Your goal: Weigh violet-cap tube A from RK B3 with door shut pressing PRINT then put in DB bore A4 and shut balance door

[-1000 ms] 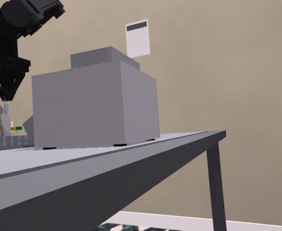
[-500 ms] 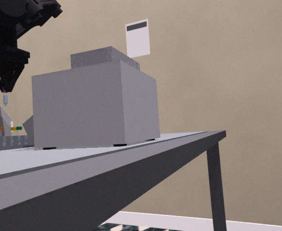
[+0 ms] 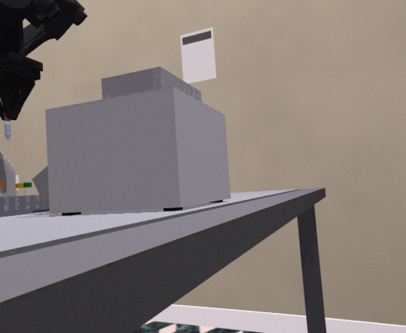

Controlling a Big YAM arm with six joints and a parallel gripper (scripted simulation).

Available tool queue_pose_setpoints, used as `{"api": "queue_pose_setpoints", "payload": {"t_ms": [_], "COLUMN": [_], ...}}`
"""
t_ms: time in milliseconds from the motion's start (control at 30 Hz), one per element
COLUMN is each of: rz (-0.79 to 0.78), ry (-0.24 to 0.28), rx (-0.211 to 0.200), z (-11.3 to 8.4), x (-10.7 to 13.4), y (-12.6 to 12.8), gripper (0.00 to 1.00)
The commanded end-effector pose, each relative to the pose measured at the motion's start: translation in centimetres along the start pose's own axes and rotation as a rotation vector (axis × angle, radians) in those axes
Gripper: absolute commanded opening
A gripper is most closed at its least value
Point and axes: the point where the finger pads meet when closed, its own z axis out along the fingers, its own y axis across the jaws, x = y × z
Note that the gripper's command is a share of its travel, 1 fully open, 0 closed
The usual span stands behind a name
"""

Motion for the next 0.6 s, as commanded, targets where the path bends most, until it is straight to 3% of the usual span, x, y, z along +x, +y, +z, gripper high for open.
{"api": "queue_pose_setpoints", "payload": {"t_ms": [0, 100, 133, 200, 567], "rz": [-0.036, -0.036, -0.029, -0.037, -0.037], "ry": [-0.014, -0.015, -0.005, -0.016, -0.018], "rx": [-0.03, -0.031, -0.012, -0.031, -0.031], "z": [-1.9, -2.1, -1.6, -2.6, -4.5], "x": [-0.1, -0.1, 0.2, -0.1, -0.1], "y": [1.5, 1.6, 0.6, 1.6, 1.6], "gripper": [0.09, 0.09, 0.09, 0.09, 0.09]}}
